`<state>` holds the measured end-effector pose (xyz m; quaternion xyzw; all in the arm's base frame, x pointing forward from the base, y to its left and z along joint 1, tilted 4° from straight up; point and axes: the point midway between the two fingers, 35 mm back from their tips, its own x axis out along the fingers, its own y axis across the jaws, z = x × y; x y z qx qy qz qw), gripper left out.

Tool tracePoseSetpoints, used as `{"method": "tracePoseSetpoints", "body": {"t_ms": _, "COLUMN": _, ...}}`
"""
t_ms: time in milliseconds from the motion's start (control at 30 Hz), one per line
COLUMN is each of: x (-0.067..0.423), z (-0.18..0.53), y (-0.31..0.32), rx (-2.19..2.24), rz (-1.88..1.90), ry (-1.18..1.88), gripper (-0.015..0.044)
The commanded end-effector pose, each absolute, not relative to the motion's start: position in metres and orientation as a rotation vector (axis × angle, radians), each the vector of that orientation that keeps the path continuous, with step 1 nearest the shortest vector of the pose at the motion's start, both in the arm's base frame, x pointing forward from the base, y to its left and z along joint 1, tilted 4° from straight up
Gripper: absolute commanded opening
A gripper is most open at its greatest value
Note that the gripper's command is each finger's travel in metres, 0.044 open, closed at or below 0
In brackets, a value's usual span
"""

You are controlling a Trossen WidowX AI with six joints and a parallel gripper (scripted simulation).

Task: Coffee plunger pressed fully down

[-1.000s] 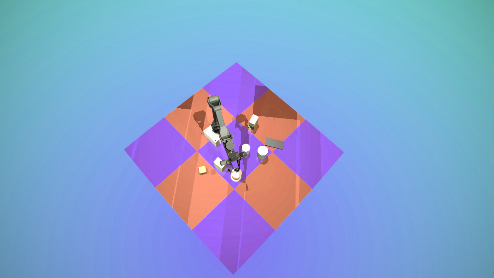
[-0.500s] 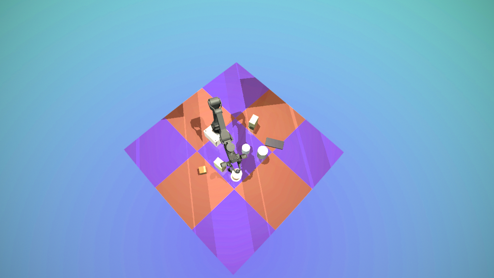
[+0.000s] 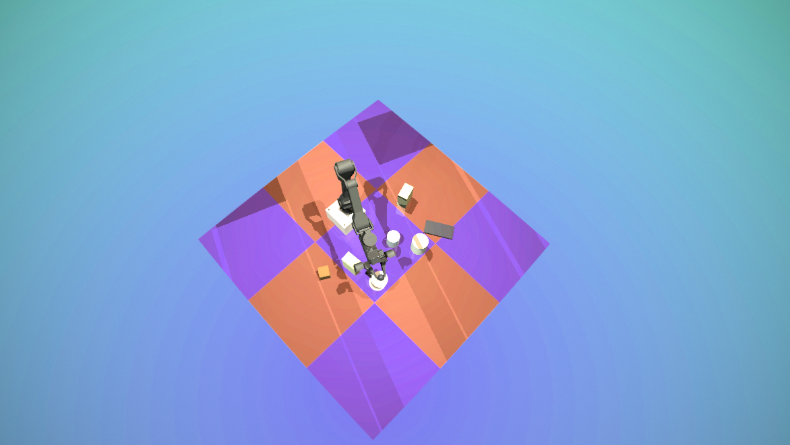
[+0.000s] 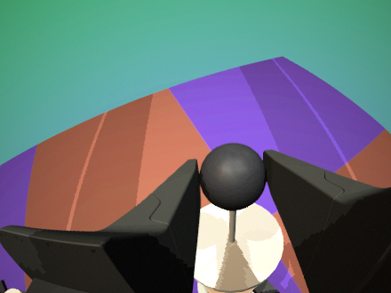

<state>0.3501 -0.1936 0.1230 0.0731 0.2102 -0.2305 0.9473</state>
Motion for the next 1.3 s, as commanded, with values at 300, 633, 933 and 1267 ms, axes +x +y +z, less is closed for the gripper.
{"method": "tracePoseSetpoints", "body": {"t_ms": 300, "x": 0.352, "z": 0.087, "y": -0.192, "rx": 0.18, "rz": -0.468, "ry": 0.514, "gripper": 0.0126}}
{"method": "tracePoseSetpoints", "body": {"t_ms": 633, "x": 0.357, "z": 0.089, "y": -0.195, "rx": 0.179, "rz": -0.468, "ry": 0.514, "gripper": 0.0126}}
{"method": "tracePoseSetpoints", "body": {"t_ms": 933, "x": 0.36, "z": 0.09, "y": -0.197, "rx": 0.179, "rz": -0.467, "ry": 0.513, "gripper": 0.0126}}
{"method": "tracePoseSetpoints", "body": {"t_ms": 1267, "x": 0.362, "z": 0.091, "y": -0.198, "rx": 0.179, "rz": -0.467, "ry": 0.513, "gripper": 0.0126}}
